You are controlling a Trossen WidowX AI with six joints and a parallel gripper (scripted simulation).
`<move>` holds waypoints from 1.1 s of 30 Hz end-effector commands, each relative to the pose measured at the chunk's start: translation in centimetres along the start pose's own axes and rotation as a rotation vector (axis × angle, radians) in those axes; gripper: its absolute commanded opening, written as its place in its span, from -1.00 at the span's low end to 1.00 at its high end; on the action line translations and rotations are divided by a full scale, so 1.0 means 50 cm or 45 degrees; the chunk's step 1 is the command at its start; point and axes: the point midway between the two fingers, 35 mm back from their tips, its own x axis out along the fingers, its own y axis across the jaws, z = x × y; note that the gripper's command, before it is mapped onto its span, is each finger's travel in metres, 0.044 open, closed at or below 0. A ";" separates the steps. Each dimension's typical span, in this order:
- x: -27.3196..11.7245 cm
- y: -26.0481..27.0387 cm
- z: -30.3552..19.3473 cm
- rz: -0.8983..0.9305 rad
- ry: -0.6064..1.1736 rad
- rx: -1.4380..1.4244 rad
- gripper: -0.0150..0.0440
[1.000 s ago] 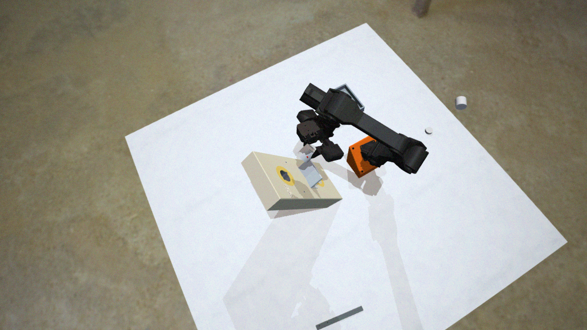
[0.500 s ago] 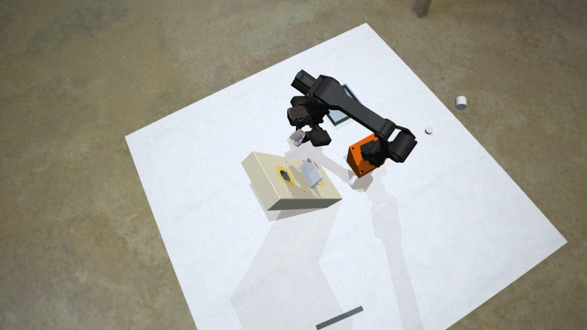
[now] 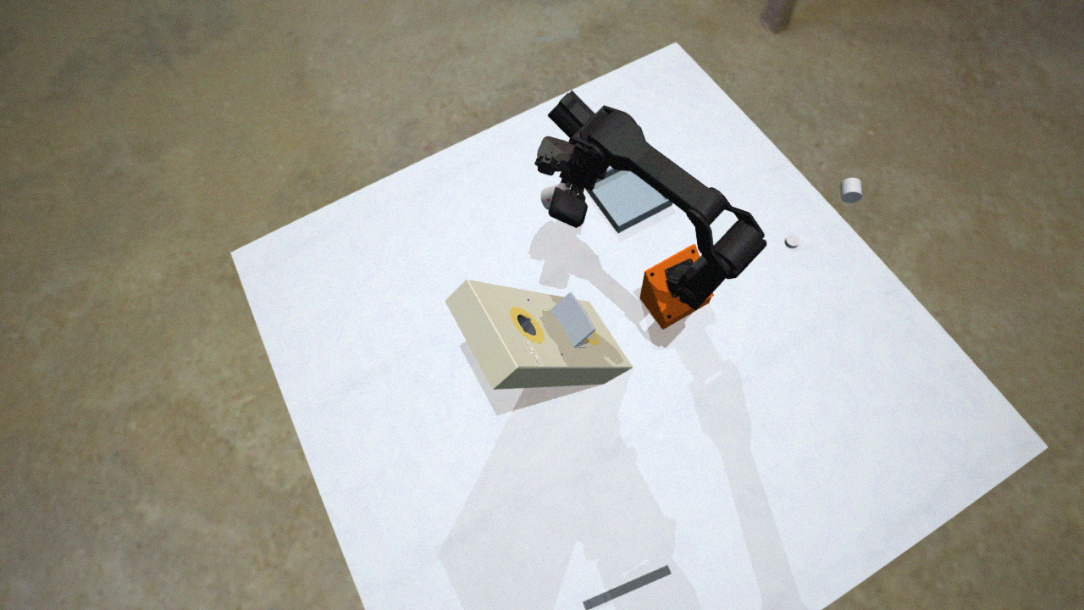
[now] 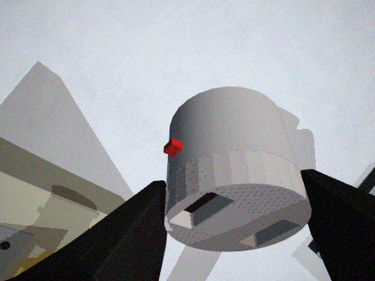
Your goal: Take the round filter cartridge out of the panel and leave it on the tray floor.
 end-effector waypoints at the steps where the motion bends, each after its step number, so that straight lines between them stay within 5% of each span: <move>1: 0.005 -0.054 -0.001 -0.090 -0.018 0.174 -0.49; 14: 0.019 -0.162 -0.019 -0.260 -0.065 0.502 -0.49; 33: 0.125 -0.352 -0.217 -0.520 -0.066 0.964 -0.49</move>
